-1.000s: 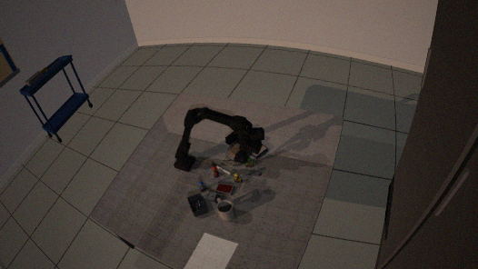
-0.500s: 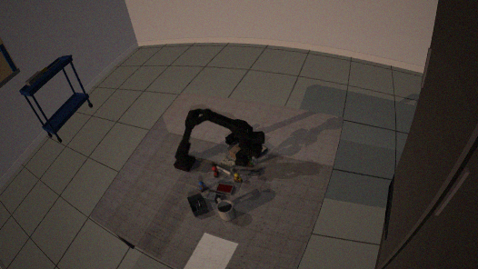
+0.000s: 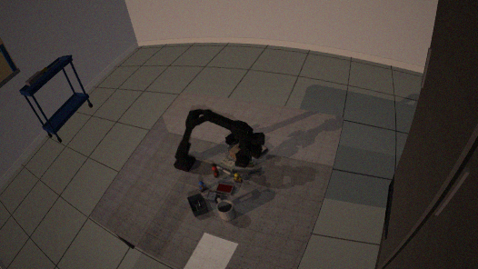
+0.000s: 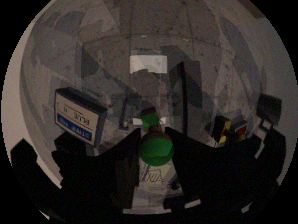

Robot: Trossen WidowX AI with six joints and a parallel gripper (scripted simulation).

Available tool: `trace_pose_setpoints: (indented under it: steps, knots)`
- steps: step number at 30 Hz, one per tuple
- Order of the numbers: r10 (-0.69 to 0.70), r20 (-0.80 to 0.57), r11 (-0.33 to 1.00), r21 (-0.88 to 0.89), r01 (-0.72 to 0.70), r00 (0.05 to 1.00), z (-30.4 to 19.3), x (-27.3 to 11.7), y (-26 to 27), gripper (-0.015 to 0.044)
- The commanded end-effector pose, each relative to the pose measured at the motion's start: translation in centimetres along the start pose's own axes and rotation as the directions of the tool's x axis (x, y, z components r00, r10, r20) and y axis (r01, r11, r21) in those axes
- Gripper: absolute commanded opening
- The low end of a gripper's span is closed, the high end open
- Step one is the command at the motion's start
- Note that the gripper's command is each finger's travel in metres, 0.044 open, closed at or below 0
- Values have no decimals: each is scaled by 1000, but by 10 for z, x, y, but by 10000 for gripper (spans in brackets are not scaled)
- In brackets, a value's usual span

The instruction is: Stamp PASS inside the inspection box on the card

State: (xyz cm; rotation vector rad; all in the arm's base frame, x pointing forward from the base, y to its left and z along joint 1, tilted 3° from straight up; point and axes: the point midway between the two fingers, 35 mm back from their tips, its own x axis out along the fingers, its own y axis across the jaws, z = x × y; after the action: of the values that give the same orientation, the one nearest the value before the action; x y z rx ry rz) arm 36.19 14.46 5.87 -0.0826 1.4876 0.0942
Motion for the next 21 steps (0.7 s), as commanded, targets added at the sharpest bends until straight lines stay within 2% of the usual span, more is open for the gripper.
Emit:
trace_pose_setpoints:
  steps: [1,4,7,21]
  knots:
    - [0,1,1000,0,0,1000,0,0,0,102]
    - [0,1,1000,0,0,1000,0,0,0,82]
    - [1,1,1000,0,-1,1000,0,-1,0,3]
    - [2,0,1000,0,-2,1000,1,-8,0,0]
